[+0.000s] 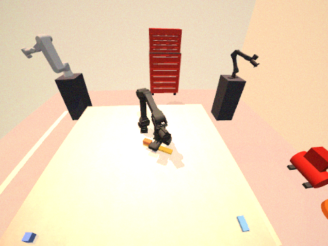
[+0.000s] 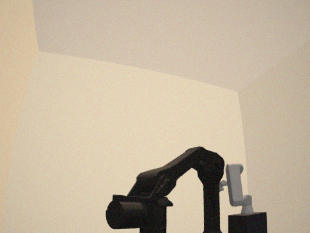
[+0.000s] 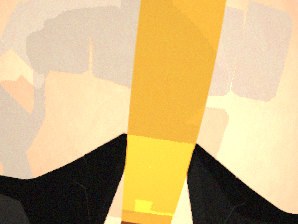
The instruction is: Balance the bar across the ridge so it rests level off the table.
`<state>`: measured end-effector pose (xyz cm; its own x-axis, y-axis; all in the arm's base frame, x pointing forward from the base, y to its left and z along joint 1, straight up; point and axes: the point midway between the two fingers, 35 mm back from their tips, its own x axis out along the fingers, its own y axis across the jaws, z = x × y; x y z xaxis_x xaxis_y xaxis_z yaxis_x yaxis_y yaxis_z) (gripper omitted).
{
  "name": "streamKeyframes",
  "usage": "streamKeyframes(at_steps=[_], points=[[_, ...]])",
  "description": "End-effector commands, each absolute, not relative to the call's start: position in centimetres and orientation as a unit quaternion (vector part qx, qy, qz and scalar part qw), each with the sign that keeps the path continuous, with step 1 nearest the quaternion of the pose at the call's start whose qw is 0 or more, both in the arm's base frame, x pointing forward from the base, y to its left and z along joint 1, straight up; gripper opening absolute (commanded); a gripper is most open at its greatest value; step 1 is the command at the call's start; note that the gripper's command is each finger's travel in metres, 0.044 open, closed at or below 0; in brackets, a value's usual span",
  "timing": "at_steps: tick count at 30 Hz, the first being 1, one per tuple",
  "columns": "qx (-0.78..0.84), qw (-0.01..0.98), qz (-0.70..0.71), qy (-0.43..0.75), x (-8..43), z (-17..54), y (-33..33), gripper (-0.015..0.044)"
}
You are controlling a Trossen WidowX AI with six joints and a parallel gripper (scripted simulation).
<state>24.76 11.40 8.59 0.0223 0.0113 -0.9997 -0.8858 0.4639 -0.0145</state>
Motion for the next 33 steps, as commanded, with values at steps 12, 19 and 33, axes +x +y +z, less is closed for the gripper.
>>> streamKeyframes(at_steps=[12, 19, 33], points=[[-0.367, 0.614, 0.365, 0.596, 24.75, 8.59, 11.40, 0.0167], [-0.367, 0.614, 0.365, 0.596, 24.75, 8.59, 11.40, 0.0167], [-0.367, 0.614, 0.365, 0.596, 24.75, 8.59, 11.40, 0.0170]])
